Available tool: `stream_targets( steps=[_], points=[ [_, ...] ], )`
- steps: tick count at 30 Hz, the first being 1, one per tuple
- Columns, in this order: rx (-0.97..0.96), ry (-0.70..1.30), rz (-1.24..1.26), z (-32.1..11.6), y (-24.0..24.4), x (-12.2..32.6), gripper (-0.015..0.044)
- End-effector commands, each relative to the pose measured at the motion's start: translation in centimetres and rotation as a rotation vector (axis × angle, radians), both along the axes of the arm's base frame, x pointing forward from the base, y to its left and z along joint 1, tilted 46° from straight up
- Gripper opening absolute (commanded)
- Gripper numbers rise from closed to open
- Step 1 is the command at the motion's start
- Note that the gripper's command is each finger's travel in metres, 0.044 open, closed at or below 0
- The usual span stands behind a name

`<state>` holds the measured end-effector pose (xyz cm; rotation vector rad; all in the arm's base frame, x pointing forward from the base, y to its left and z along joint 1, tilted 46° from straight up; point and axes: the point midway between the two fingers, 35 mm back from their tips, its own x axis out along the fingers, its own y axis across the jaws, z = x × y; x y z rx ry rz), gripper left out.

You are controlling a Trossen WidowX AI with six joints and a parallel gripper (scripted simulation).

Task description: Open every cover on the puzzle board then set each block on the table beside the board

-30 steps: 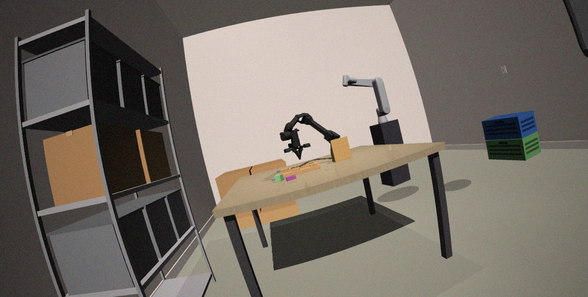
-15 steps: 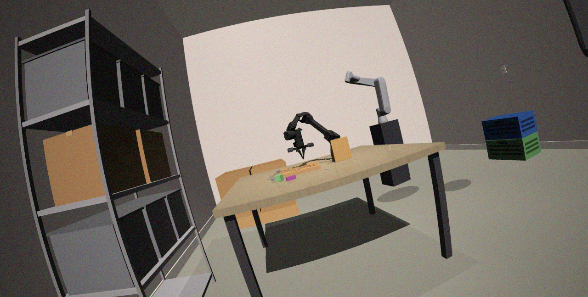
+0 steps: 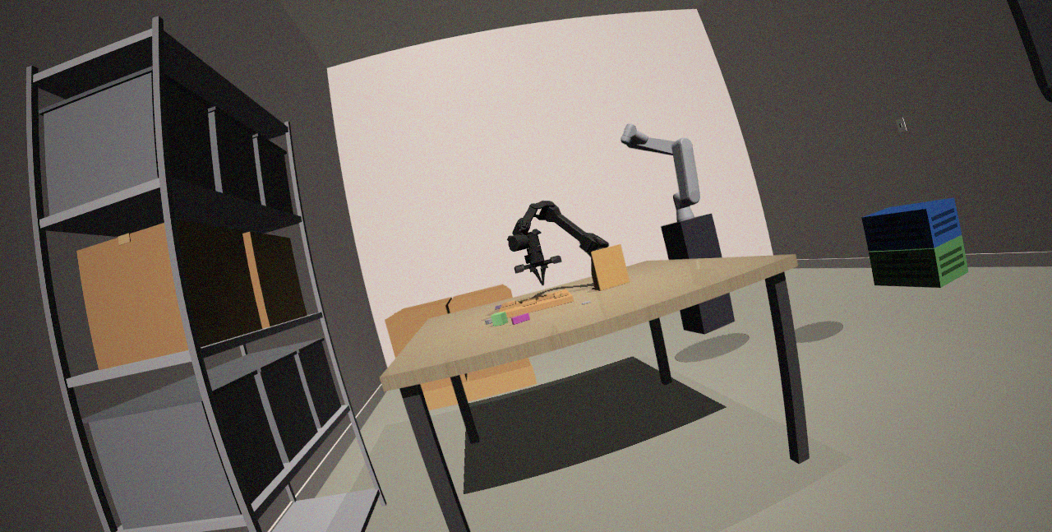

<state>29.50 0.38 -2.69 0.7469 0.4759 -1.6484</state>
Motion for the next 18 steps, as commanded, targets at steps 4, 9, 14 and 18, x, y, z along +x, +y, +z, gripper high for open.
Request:
stream_targets(
  steps=[4,9,14,18],
  points=[
    [0.002,-0.002,-0.004,-0.5,-0.4,0.0,0.0],
    [0.002,-0.002,-0.004,-0.8,-0.7,0.0,0.0],
    [0.002,-0.002,-0.004,-1.2,-1.1,-0.1,0.0],
    [0.002,-0.002,-0.004,-1.5,-1.3,-0.1,0.0]
  ],
)
